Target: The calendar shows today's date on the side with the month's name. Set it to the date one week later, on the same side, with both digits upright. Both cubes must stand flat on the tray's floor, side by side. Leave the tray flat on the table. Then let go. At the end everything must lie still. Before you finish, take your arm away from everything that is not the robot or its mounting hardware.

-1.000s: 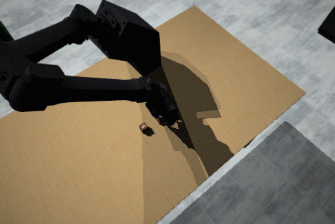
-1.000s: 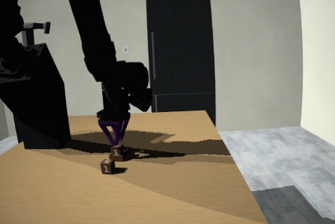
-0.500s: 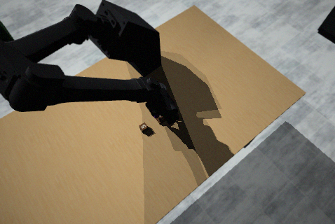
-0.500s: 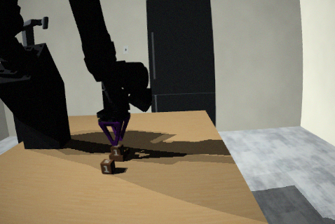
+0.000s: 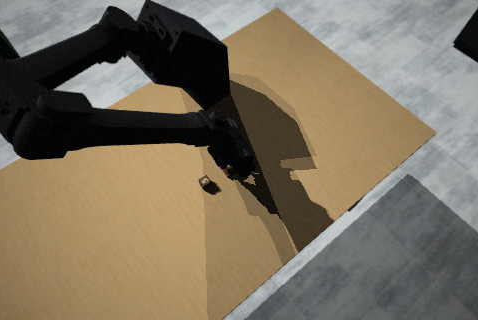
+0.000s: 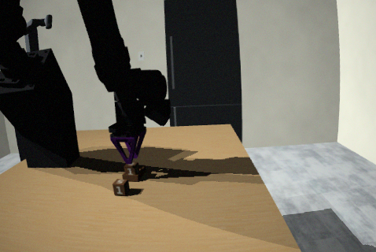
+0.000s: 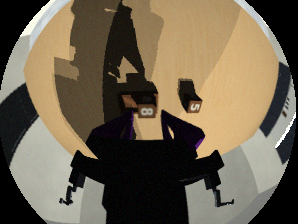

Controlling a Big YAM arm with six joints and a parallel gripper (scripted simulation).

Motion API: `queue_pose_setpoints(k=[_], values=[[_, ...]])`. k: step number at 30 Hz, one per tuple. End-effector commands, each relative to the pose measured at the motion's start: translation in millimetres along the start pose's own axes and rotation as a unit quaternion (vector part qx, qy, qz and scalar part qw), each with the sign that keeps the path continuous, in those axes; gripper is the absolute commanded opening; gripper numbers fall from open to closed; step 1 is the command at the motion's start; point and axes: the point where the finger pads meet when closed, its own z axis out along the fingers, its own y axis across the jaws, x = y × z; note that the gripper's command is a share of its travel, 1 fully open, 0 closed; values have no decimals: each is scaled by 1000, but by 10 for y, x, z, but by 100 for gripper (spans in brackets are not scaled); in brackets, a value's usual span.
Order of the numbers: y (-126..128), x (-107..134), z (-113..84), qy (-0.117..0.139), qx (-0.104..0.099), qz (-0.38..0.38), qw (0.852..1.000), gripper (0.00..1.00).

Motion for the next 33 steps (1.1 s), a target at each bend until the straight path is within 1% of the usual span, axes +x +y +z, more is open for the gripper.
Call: queue_pose_setpoints(k=[1,6,12,17,33], values=[[51,-29,-23,-1,-2,-11,1000,45],[52,-19,-22,-1,-2,-12,1000,45],[56,52,-25,-1,-2,-12,1000,45],[50,49,-33,-4,-2,-9,1000,45],[52,52,-32,-4,-2,-9,1000,45]])
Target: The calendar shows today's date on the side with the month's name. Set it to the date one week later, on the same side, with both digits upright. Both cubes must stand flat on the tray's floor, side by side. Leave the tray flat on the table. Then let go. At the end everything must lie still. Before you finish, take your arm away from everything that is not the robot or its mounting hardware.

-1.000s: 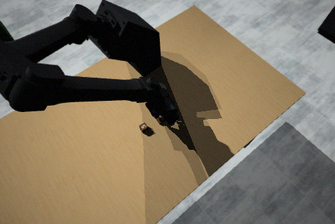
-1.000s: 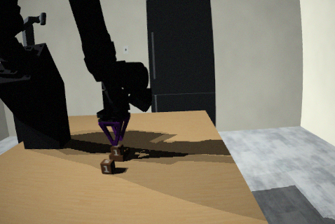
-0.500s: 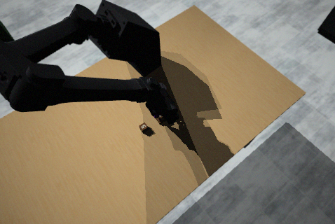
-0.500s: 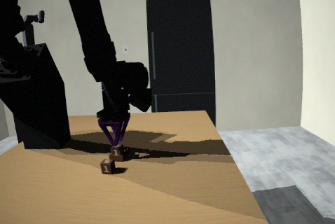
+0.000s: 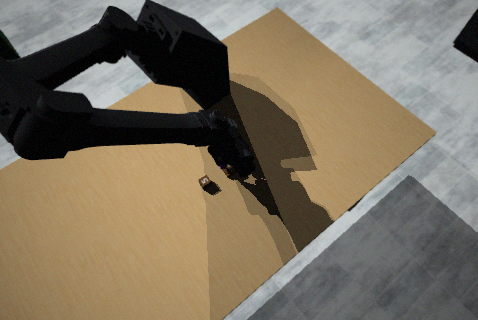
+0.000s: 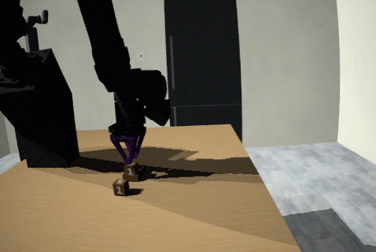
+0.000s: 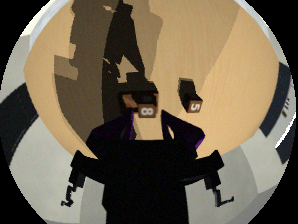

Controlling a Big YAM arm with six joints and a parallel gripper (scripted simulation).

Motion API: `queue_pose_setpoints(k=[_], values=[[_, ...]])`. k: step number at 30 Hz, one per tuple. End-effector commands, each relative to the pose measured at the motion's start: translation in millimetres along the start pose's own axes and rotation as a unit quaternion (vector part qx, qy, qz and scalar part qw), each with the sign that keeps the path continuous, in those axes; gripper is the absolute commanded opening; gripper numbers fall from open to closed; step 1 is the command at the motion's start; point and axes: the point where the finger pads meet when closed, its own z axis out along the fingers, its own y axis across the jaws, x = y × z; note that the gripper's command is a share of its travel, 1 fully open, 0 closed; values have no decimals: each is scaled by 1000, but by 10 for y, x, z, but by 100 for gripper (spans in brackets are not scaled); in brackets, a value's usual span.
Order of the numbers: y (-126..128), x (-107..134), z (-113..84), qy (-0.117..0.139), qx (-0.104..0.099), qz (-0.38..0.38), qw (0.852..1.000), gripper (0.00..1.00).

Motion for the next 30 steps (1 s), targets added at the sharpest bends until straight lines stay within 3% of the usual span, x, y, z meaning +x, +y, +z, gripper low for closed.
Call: queue_pose_setpoints(k=[1,22,30], values=[[48,45,-35,-5,-2,-8,1000,45],[48,46,-34,-5,-2,-8,1000,45],[2,69,78,4,-1,-4,1000,45]])
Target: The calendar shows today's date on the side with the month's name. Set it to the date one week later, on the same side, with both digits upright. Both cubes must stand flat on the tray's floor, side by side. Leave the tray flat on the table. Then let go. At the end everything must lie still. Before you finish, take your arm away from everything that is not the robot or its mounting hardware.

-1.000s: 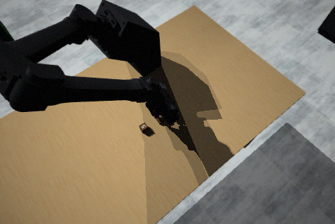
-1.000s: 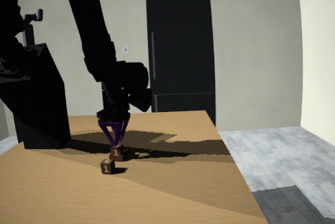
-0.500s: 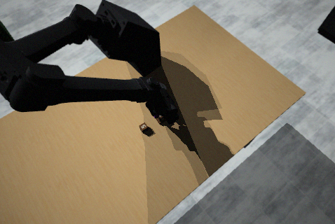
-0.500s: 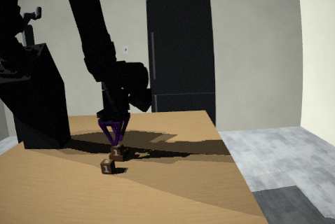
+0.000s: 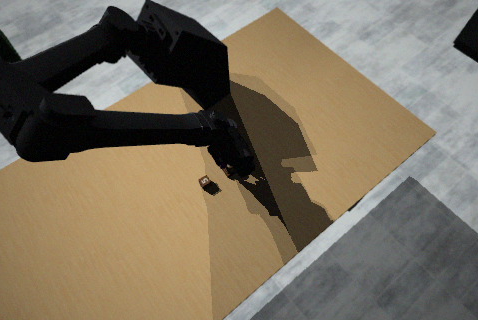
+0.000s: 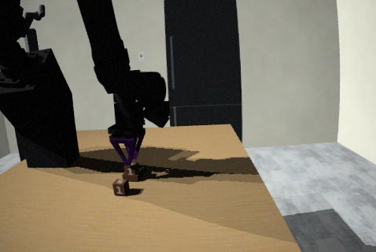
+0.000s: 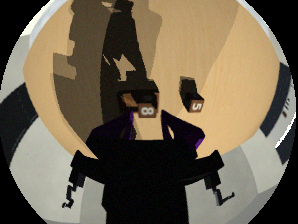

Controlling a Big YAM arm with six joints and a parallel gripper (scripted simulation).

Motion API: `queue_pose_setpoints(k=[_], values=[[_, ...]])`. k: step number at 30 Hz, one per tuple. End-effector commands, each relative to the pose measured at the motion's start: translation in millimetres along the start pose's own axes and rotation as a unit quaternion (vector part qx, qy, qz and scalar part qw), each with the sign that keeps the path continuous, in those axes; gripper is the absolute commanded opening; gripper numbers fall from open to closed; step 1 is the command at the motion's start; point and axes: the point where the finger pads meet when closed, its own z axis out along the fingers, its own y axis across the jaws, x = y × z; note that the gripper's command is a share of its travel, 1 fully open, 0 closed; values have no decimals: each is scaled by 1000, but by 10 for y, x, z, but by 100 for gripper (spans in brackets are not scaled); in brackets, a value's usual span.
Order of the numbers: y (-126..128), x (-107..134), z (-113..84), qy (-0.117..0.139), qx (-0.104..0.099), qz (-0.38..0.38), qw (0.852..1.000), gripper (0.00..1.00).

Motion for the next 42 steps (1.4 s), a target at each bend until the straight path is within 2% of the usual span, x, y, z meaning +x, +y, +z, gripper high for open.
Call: queue_pose_setpoints(k=[1,2,3,5,16,19,20,24,42], values=[[-3,39,44,1,-1,-4,1000,45],[-3,39,44,1,-1,-4,1000,45],[55,-43,-16,-13,-2,-11,1000,45],[-4,-20,93,-3,0,0,1000,45],[-4,-18,259,-3,0,0,1000,45],[-13,-29,262,-4,0,1,1000,45],[16,-154,163,-23,0,-3,1000,45],[9,-82,231,-13,0,-2,1000,45],[9,-82,231,-12,0,-2,1000,45]])
